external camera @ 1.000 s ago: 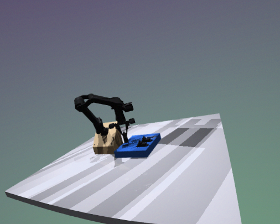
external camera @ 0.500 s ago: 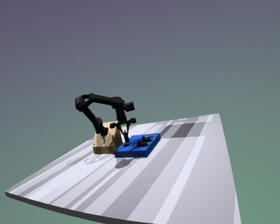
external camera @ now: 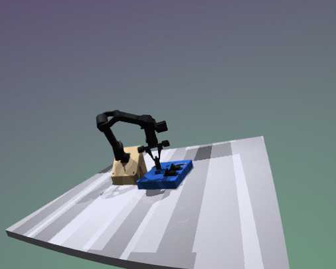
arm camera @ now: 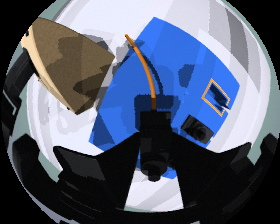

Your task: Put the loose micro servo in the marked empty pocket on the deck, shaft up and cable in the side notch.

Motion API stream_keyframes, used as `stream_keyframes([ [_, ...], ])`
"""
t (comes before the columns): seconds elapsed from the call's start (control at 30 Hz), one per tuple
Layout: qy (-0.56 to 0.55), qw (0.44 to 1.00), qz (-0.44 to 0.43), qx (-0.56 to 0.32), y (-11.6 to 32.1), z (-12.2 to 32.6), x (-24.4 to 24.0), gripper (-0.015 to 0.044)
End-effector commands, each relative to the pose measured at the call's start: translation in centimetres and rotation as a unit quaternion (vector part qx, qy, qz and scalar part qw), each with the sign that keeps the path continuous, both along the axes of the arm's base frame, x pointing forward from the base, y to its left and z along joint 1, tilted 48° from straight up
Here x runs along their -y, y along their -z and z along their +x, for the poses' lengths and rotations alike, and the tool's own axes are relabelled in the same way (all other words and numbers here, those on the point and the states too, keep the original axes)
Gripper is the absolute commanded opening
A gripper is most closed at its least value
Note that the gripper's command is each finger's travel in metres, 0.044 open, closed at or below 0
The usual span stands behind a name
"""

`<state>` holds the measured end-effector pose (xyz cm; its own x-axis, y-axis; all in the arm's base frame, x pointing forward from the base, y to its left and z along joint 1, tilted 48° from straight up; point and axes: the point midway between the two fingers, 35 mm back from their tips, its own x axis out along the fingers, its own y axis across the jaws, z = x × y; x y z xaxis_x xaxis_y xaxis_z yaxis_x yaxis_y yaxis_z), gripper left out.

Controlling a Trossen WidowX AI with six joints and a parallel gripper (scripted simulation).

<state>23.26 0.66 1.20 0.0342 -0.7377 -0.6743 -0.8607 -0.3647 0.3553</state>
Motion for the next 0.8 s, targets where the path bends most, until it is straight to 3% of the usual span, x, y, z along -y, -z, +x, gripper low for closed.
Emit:
stream_keyframes([
  [0.0, -0.002, 1.000, 0.004, 0.003, 1.1, 0.2, -1.3, 0.0000],
  [0.53, -0.002, 1.000, 0.006, 0.004, 6.4, 0.1, -6.4, 0.0000],
  [0.77, 0.018, 0.999, 0.007, 0.025, 6.7, 0.1, -6.6, 0.0000],
])
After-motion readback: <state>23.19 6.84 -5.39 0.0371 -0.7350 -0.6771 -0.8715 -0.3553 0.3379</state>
